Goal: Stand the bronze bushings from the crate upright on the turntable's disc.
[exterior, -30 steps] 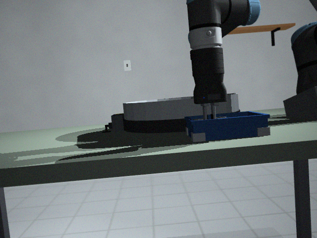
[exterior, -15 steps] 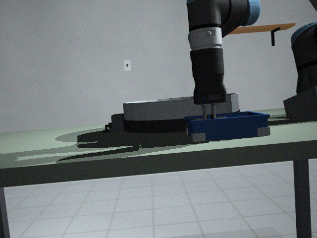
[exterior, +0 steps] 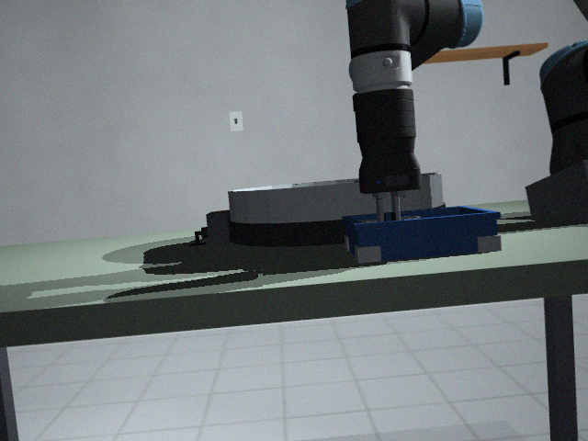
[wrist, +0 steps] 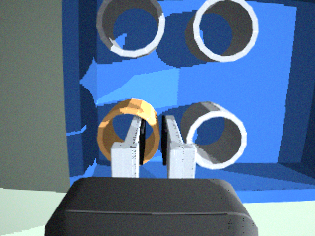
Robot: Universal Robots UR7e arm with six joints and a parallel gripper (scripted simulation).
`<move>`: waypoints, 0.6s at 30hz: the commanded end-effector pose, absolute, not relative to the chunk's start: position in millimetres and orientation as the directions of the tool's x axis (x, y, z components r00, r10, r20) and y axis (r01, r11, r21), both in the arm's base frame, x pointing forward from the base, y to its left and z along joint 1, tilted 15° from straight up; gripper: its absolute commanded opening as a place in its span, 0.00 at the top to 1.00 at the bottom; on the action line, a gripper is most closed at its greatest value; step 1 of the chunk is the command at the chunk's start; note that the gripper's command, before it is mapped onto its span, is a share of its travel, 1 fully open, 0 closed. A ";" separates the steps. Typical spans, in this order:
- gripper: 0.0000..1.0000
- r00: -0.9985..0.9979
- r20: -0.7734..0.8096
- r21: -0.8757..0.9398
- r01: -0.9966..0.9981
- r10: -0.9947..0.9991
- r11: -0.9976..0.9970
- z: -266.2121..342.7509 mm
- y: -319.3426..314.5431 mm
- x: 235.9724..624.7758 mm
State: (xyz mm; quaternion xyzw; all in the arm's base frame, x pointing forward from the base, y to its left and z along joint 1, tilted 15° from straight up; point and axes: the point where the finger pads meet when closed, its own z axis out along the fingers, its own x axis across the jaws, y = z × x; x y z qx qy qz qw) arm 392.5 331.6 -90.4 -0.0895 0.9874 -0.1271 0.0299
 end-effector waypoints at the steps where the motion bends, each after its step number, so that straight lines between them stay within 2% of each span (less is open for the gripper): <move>1: 0.64 -0.982 -0.038 -0.256 -0.169 -0.185 0.952 -89.8 332.0 392.9; 6: 0.64 -0.982 -0.038 -0.256 -0.169 -0.185 0.952 -89.8 332.0 392.9; 7: 1.00 -0.982 -0.038 -0.256 -0.169 -0.185 0.952 -89.8 332.0 392.9; 18: 1.00 -0.982 -0.038 -0.256 -0.169 -0.185 0.952 -89.8 332.0 392.9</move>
